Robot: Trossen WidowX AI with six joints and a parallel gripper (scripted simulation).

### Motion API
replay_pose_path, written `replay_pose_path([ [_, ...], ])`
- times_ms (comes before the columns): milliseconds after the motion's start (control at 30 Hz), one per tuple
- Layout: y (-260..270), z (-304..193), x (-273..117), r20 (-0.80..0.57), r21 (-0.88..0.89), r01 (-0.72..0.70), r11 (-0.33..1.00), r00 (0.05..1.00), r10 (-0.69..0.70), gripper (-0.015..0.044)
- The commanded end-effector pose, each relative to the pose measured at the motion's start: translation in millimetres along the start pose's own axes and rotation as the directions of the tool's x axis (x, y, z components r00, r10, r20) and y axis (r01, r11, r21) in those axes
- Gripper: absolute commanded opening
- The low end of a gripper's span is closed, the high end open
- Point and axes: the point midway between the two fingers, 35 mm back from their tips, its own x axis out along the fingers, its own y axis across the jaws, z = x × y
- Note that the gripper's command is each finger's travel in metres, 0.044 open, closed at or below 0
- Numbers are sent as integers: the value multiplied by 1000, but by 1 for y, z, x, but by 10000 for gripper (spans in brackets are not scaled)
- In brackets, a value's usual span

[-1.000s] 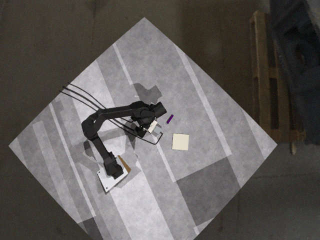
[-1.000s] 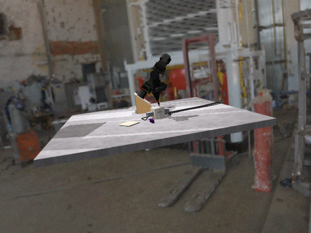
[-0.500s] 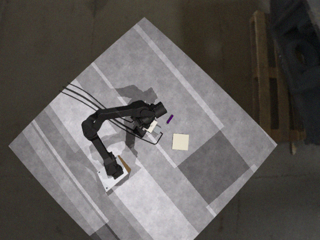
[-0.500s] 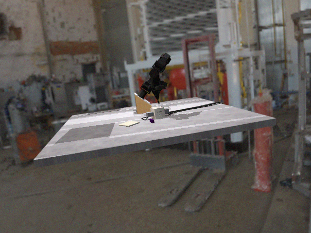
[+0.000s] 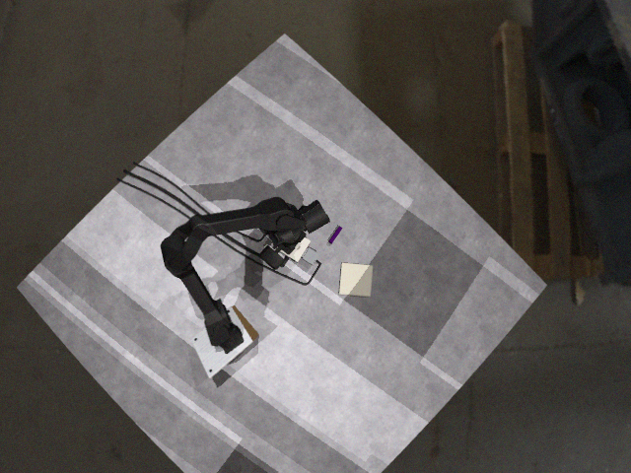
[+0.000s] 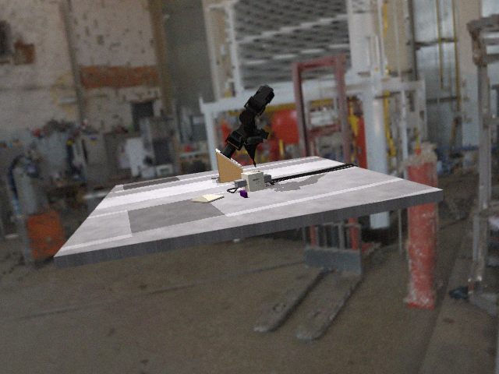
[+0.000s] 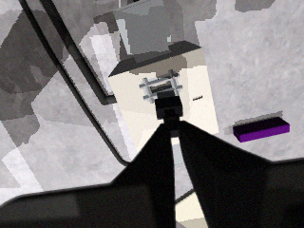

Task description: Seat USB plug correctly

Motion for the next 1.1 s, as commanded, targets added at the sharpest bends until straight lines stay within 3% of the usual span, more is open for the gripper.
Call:
replay_pose_path([
  [0, 0, 0, 1, 0, 106, -1, 994, 1000, 1, 0],
  [500, 0, 0, 1, 0, 479, -1, 878, 1000, 1, 0],
  [1067, 0, 0, 1, 0, 810, 0, 587, 1000, 1, 0],
])
